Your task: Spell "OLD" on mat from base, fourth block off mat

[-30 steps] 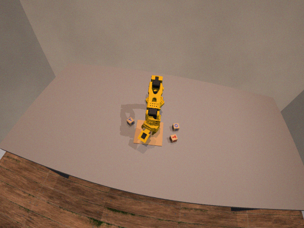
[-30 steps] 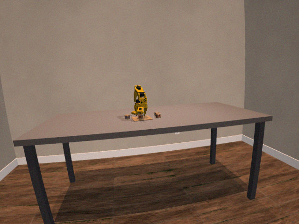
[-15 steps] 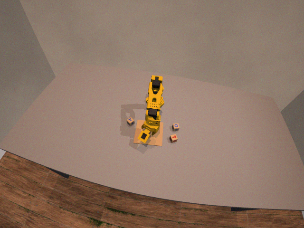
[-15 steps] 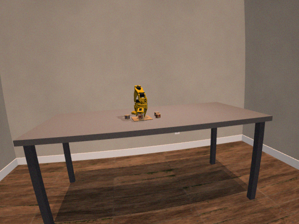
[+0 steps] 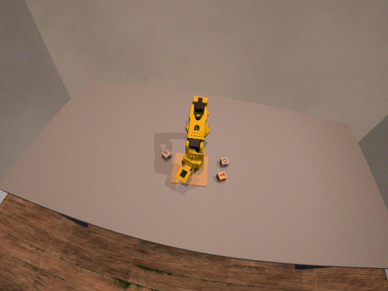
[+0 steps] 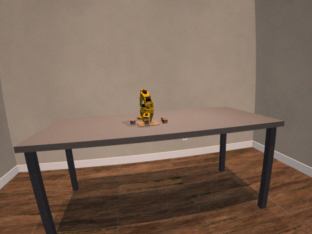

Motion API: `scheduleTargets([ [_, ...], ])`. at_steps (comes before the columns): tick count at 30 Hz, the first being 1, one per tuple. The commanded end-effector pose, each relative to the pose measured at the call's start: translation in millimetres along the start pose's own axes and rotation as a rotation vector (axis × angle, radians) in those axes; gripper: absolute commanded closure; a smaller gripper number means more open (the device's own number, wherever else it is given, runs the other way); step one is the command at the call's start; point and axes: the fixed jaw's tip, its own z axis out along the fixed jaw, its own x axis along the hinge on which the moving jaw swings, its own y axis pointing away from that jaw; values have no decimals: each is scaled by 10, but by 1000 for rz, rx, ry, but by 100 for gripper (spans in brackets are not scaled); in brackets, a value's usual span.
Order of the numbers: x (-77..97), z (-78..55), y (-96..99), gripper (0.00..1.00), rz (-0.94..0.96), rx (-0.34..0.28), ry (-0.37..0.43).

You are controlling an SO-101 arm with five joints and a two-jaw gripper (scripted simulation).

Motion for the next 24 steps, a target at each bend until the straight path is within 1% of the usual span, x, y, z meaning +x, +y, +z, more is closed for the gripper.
scheduleTargets([
  [1,-85,-122,18,73,1,-34,-66],
  [11,-86,-121,-27,80,1,-33,-66],
  [24,-86,-121,-50,84,1,-32,-66],
])
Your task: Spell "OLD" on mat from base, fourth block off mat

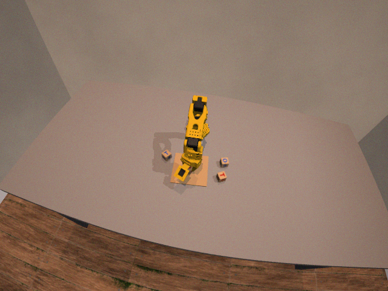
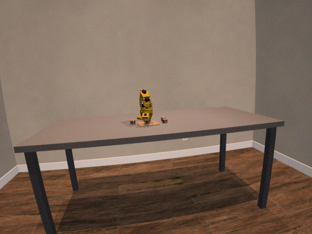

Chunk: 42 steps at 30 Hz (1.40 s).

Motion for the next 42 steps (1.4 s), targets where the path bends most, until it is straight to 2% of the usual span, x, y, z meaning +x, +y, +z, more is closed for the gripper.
scheduleTargets([
  [1,-86,-119,24,84,1,-31,-66],
  [9,-86,-119,24,85,1,-31,-66],
  [19,-86,-119,24,100,1,-31,-66],
  [27,-86,-129,24,100,1,-31,-66],
  [31,-90,-180,28,100,1,-32,-66],
  [38,-88,-369,35,100,1,-32,-66],
  [40,-88,-369,35,100,1,-32,-66],
  [42,-82,-431,35,100,1,-32,-66],
])
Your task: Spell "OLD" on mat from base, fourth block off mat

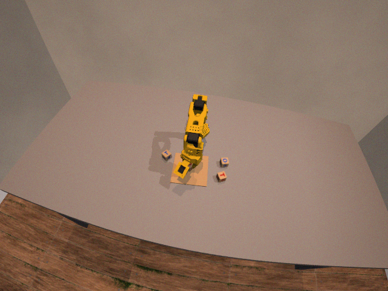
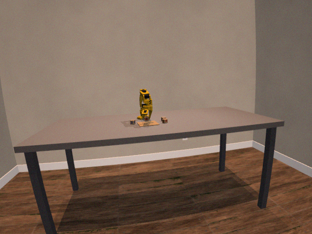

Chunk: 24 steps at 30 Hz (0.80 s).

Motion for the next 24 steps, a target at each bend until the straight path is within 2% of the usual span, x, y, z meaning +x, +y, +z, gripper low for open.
scheduleTargets([
  [1,-78,-241,40,100,1,-33,-68],
  [9,-52,-391,34,100,1,-33,-68],
  [19,-55,-399,22,100,6,-33,-68],
  [24,-93,-392,-75,100,55,-32,-69],
])
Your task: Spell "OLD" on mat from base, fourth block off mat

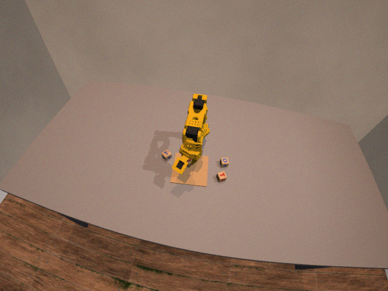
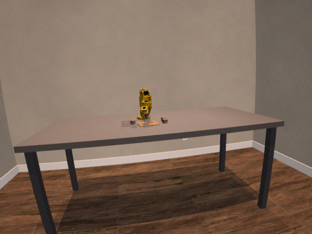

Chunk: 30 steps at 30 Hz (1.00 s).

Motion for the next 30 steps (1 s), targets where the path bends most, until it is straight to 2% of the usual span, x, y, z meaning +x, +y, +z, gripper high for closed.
scheduleTargets([
  [1,-97,-129,-71,100,53,-32,-69],
  [6,-173,-110,-327,100,179,-29,-70],
  [8,-173,-110,-327,100,179,-29,-70],
  [15,-223,-69,-855,100,433,-23,-71],
  [23,-114,-18,-1443,100,726,-15,-73],
  [25,-114,-18,-1443,100,726,-15,-73],
  [30,-16,5,-1677,100,851,-11,-73],
])
